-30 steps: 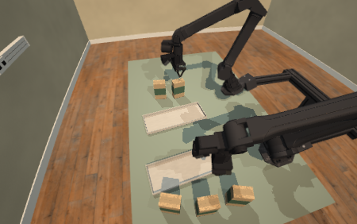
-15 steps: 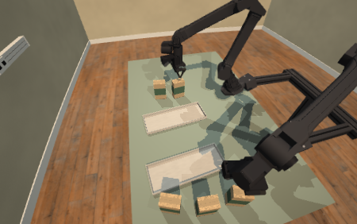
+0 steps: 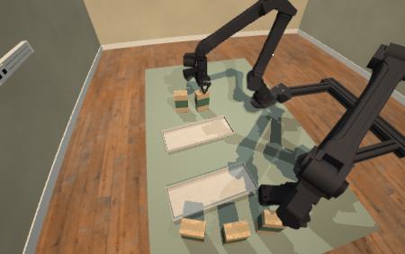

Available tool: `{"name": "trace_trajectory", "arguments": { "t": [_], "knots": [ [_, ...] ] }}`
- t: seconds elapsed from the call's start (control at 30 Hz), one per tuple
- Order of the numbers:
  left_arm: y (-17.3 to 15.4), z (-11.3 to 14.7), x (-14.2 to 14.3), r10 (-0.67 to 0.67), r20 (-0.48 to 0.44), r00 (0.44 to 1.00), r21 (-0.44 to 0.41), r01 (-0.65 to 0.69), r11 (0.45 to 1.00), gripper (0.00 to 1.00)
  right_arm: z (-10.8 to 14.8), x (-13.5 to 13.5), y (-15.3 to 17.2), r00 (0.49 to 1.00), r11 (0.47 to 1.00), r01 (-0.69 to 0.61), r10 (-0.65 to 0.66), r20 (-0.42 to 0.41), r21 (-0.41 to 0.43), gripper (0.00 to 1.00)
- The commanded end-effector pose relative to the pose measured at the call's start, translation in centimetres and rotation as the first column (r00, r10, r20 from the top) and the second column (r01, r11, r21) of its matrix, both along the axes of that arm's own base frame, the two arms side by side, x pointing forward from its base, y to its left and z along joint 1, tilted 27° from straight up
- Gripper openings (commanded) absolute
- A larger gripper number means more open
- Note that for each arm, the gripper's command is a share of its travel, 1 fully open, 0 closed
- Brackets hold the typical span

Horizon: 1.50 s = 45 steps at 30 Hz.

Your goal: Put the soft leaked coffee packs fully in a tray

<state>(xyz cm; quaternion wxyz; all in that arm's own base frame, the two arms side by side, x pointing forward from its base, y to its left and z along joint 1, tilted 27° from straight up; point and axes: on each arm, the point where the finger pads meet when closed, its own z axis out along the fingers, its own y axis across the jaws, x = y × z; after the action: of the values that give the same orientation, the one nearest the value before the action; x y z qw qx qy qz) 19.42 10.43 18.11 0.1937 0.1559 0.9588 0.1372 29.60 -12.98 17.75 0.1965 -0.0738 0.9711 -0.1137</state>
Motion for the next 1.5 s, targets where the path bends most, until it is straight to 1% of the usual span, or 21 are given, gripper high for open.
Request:
{"name": "trace_trajectory", "arguments": {
  "t": [0.0,0.03,0.07,0.2,0.23,0.27,0.37,0.4,0.43,0.63,0.8,0.83,1.1,1.17,1.2,1.23,1.27,1.37,1.47],
  "knots": [
    [0.2,1.3,0.5,-0.023,0.019,1.000,0.021,0.023,1.000,0.76,1.9,0.7,-0.6,0.998,1.000,0.002,-0.001,0.060,-0.027,0.76],
    [0.2,1.3,0.5,-0.023,0.019,1.000,0.021,0.023,1.000,0.76,1.9,0.7,-0.6,0.998,1.000,0.002,-0.001,0.060,-0.027,0.76],
    [0.2,1.3,0.5,-0.023,0.019,1.000,0.021,0.023,1.000,0.76,1.6,0.8,-0.4,0.999,1.000,0.000,0.000,0.042,-0.017,0.76],
    [0.2,1.3,0.5,-0.023,0.019,1.000,0.021,0.023,1.000,0.76,1.6,0.8,-0.4,0.999,1.000,0.000,0.000,0.042,-0.017,0.76],
    [0.0,-1.0,0.6,-0.042,-0.007,0.999,0.008,0.042,0.999,0.76,1.6,0.8,-0.4,0.999,1.000,0.000,0.000,0.042,-0.017,0.76],
    [0.0,-1.3,0.8,-0.045,-0.007,0.999,0.009,0.045,0.999,0.76,1.6,0.8,-0.4,0.999,1.000,0.000,0.000,0.042,-0.017,0.76],
    [0.0,-1.3,0.8,-0.045,-0.008,0.999,0.009,0.045,0.999,0.76,1.6,0.8,-0.4,0.999,1.000,0.000,0.000,0.042,-0.017,0.76],
    [0.0,-1.3,0.8,-0.045,-0.008,0.999,0.009,0.045,0.999,0.76,0.2,0.6,-0.6,1.000,1.000,0.002,-0.001,0.022,-0.011,0.76],
    [0.4,0.2,0.9,-0.023,0.018,1.000,0.020,0.023,1.000,0.76,-0.2,0.5,-0.5,1.000,1.000,0.002,-0.002,0.014,-0.007,0.76],
    [0.4,0.2,0.9,-0.023,0.018,1.000,0.020,0.023,1.000,0.76,-0.5,0.7,-0.6,1.000,1.000,0.002,-0.002,0.021,-0.010,0.76],
    [0.4,0.2,0.9,-0.023,0.018,1.000,0.020,0.023,1.000,0.76,-1.3,0.9,-0.8,1.000,1.000,0.003,-0.003,0.014,-0.007,0.76],
    [0.0,-1.6,0.9,-0.045,-0.008,0.999,0.010,0.045,0.999,0.76,-1.4,1.0,-0.8,1.000,1.000,0.002,-0.002,0.014,-0.007,0.76],
    [0.5,-3.5,1.8,-0.033,-0.007,0.999,0.006,0.033,0.999,0.76,-2.4,1.4,-1.0,1.000,1.000,0.002,-0.002,0.014,-0.007,0.76],
    [0.5,-3.5,1.8,-0.033,-0.007,0.999,0.006,0.033,0.999,0.76,-2.4,1.4,-1.0,1.000,1.000,0.002,-0.002,0.014,-0.007,0.76],
    [0.5,-3.7,1.9,-0.031,-0.007,1.000,0.006,0.031,1.000,0.76,-1.2,1.8,-1.2,0.999,1.000,0.003,-0.002,0.047,-0.021,0.76],
    [0.6,-4.0,2.0,-0.029,-0.006,1.000,0.005,0.029,1.000,0.76,-2.3,1.5,-1.1,1.000,1.000,0.003,-0.002,0.024,-0.011,0.76],
    [0.7,-4.2,2.1,-0.027,-0.006,1.000,0.005,0.027,1.000,0.76,-2.8,1.6,-1.1,1.000,1.000,0.003,-0.003,0.014,-0.007,0.76],
    [0.8,-4.8,2.4,-0.024,-0.005,1.000,0.003,0.024,1.000,0.76,-3.1,1.7,-1.1,1.000,1.000,0.002,-0.002,0.014,-0.007,0.76],
    [0.8,-4.8,2.4,-0.023,-0.005,1.000,0.003,0.023,1.000,0.76,-3.5,1.9,-1.2,1.000,1.000,0.003,-0.003,0.014,-0.007,0.76]
  ]
}}
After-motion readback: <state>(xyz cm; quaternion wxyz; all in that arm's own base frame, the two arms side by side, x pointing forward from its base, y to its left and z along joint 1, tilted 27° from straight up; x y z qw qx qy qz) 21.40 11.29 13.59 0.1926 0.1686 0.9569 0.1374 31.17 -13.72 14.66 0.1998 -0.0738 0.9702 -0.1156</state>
